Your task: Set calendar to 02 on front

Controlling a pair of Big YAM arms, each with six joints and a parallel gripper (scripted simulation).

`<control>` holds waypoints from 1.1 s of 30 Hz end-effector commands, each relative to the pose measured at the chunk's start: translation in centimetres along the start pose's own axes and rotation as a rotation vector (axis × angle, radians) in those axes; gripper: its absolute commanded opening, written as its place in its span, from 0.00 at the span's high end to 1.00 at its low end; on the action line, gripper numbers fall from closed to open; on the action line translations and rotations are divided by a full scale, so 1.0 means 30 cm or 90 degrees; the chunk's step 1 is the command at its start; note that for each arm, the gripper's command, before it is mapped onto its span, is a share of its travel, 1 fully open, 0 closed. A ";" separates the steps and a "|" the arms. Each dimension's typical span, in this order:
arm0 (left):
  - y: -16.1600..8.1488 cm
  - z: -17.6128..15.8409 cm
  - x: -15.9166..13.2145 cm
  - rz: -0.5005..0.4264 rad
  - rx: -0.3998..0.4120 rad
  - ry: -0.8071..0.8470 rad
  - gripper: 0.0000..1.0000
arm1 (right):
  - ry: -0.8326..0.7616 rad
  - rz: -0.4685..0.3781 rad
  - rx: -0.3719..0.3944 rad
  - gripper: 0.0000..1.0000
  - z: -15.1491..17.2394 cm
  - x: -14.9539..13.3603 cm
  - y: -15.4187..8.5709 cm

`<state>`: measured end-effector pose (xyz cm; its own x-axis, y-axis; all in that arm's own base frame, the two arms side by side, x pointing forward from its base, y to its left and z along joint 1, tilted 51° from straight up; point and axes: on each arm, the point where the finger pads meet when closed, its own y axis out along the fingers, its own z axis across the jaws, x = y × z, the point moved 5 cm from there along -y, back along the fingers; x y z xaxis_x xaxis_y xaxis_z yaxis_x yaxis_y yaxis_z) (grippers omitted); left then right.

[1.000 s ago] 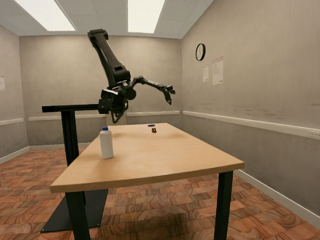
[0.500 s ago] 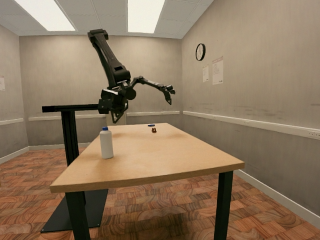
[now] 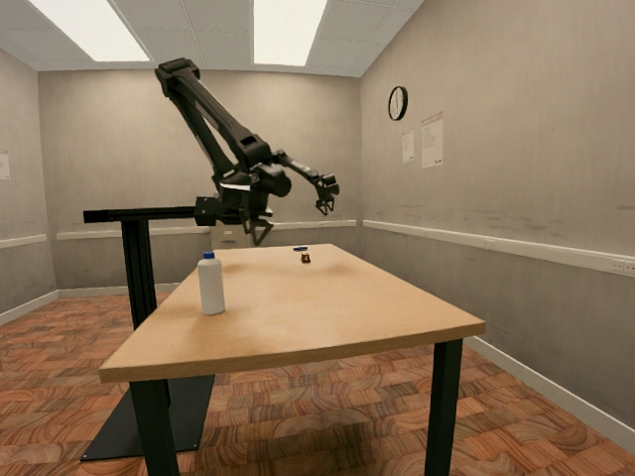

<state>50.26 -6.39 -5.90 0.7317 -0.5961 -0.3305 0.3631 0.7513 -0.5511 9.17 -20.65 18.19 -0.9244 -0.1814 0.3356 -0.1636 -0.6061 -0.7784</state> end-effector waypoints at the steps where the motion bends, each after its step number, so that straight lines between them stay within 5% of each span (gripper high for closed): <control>1: -0.026 -0.054 0.028 -0.030 0.010 0.100 0.00 | -0.057 0.005 0.004 0.00 -0.001 -0.028 0.016; 15: 0.025 -0.485 -0.082 -0.022 -0.051 0.595 0.00 | -0.439 0.109 0.082 0.00 -0.123 -0.327 -0.031; 19: 0.029 -0.527 -0.067 -0.025 -0.054 0.657 0.00 | -0.494 0.125 0.105 0.00 -0.130 -0.370 -0.056; 33: 0.072 -0.884 -0.119 -0.017 -0.101 1.033 0.00 | -0.930 0.200 0.244 0.00 -0.423 -0.581 -0.139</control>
<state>33.12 -8.70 -25.08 -0.5464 -0.4148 -0.7276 0.2164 0.7693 -0.6011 21.04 -6.44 9.79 0.1176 -0.8166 0.5651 0.2431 -0.5280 -0.8137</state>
